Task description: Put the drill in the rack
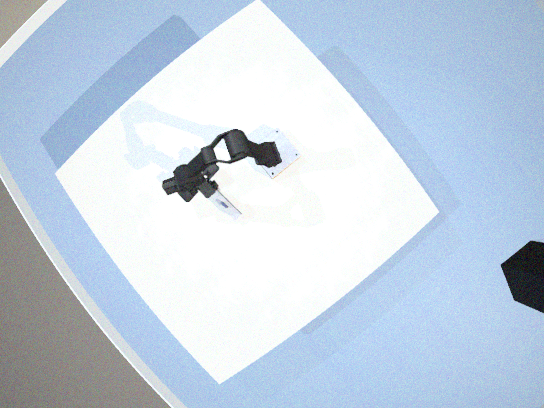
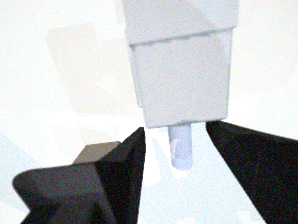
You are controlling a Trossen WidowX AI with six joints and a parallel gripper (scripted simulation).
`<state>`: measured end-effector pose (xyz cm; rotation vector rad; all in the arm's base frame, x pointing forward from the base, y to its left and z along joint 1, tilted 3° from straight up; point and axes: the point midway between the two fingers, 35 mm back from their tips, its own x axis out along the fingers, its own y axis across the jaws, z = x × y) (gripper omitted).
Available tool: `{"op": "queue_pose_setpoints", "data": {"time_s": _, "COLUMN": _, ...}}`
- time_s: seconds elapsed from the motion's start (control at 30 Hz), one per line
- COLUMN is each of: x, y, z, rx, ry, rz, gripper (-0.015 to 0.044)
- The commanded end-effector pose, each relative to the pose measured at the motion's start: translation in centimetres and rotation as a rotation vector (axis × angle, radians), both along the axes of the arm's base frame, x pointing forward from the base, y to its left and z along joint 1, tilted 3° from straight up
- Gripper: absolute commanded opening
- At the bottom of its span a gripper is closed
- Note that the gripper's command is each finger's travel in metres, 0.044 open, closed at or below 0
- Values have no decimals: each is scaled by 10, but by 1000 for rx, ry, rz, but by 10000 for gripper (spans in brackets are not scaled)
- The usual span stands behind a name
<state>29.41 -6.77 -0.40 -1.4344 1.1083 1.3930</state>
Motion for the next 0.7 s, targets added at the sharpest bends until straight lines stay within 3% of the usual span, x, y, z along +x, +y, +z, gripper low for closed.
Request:
{"op": "queue_pose_setpoints", "data": {"time_s": 0.0, "x": 0, "y": 0, "z": 0, "rx": 0, "ry": -1, "rz": 0, "gripper": 177}}
{"op": "queue_pose_setpoints", "data": {"time_s": 0.17, "x": 0, "y": 0, "z": 0, "rx": 0, "ry": -1, "rz": 0, "gripper": 46}}
{"op": "queue_pose_setpoints", "data": {"time_s": 0.4, "x": 0, "y": 0, "z": 0, "rx": 0, "ry": -1, "rz": 0, "gripper": 0}}
{"op": "queue_pose_setpoints", "data": {"time_s": 0.67, "x": 1, "y": -7, "z": 1, "rx": -3, "ry": 3, "rz": -3, "gripper": 0}}
